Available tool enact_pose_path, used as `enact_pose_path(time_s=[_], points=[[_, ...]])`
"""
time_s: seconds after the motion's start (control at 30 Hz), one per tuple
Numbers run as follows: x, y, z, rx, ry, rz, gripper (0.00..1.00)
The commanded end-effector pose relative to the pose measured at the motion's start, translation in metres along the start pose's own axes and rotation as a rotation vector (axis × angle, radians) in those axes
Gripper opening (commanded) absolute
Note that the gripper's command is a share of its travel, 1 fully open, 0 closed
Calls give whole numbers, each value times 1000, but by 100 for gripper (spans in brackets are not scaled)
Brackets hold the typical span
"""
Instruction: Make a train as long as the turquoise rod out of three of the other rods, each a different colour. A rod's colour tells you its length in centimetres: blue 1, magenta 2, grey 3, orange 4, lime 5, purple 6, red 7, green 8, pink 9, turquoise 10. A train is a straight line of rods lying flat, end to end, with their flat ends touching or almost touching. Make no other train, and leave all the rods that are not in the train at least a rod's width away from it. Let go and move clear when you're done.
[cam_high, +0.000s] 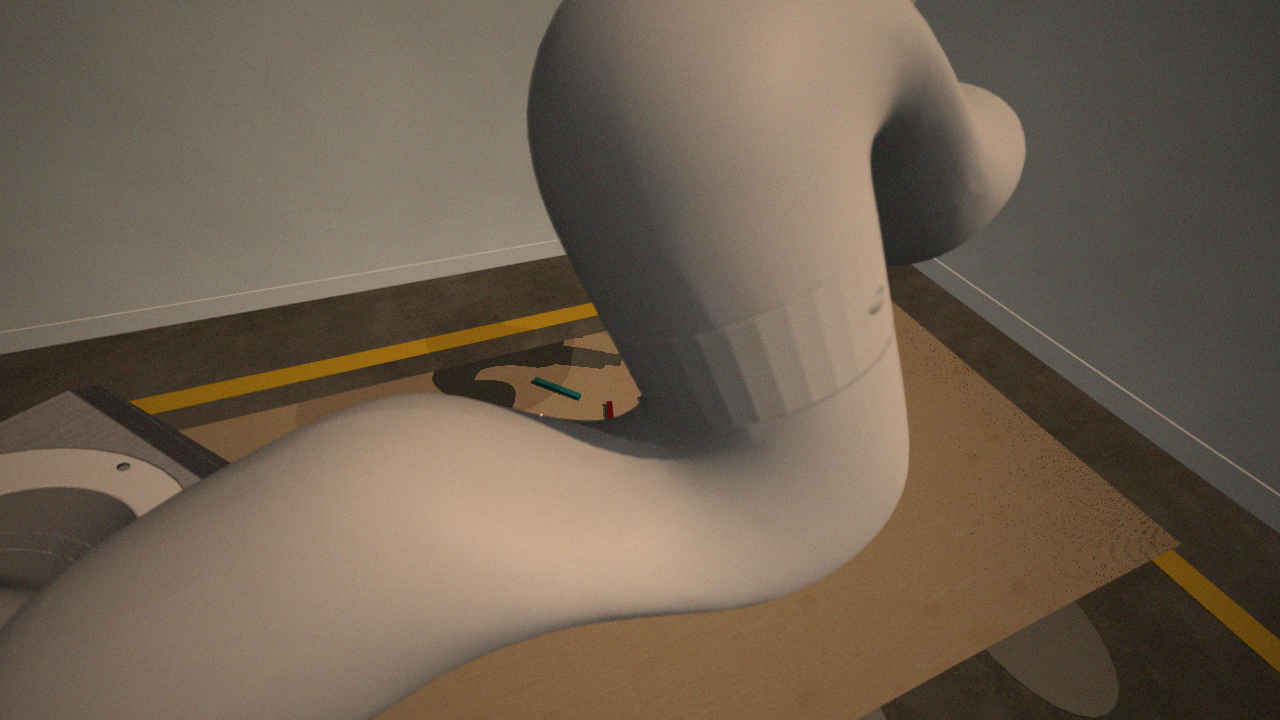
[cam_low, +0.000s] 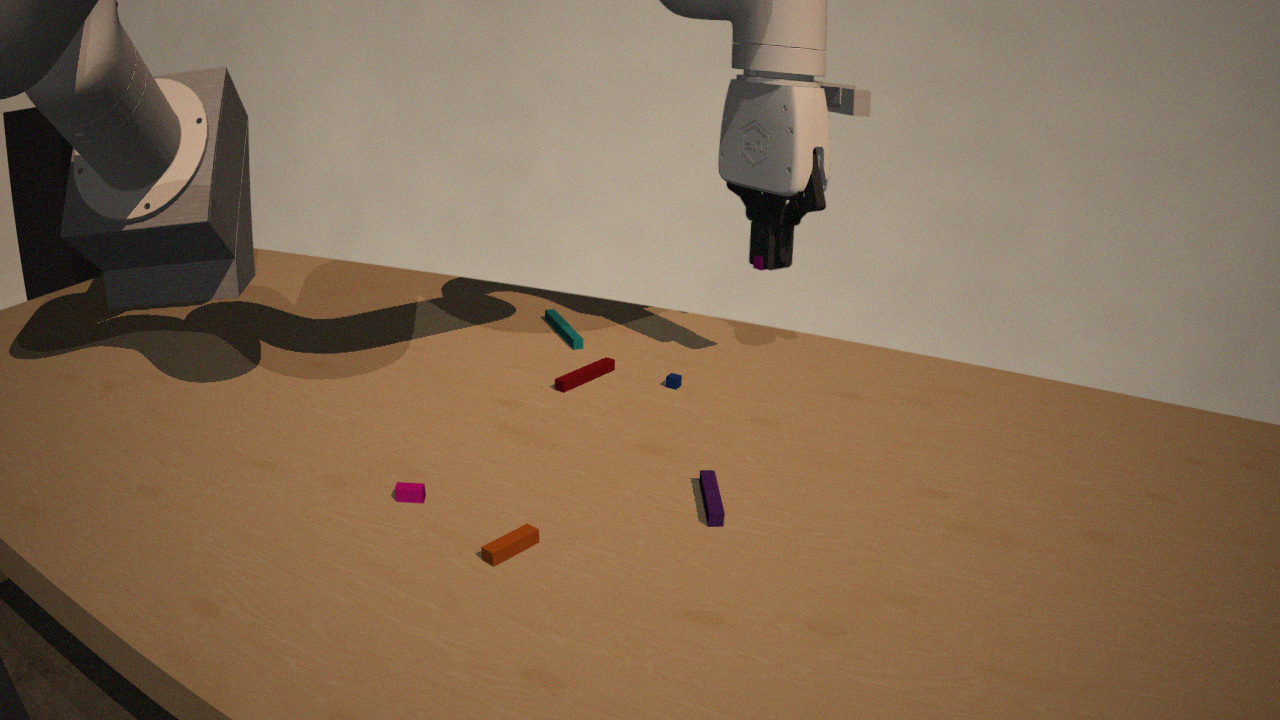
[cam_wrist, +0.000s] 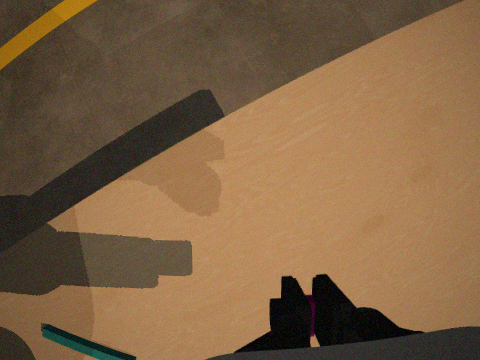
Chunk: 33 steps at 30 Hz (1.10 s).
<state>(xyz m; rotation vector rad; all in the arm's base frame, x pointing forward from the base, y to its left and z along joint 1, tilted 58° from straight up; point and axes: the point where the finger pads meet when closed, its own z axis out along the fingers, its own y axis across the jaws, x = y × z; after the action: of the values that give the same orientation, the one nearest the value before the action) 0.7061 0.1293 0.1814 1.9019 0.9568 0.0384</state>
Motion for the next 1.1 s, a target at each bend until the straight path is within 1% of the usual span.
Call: enact_pose_path(time_s=[0.0, 0.23, 0.33, 0.4, 0.47, 0.57, 0.97, 1.03, 1.07], points=[[1, 0, -1, -1, 2, 1, 4], [0, 1, -1, -1, 2, 13, 4], [-5, 2, -1, -1, 2, 82, 4], [-11, 3, -1, -1, 2, 171, 4], [-11, 3, -1, -1, 2, 171, 4], [-22, 4, -1, -1, 2, 329, 4], [-54, 7, -2, -1, 2, 764, 4], [-54, 7, -2, -1, 2, 764, 4], [-59, 7, -2, -1, 2, 836, 4]])
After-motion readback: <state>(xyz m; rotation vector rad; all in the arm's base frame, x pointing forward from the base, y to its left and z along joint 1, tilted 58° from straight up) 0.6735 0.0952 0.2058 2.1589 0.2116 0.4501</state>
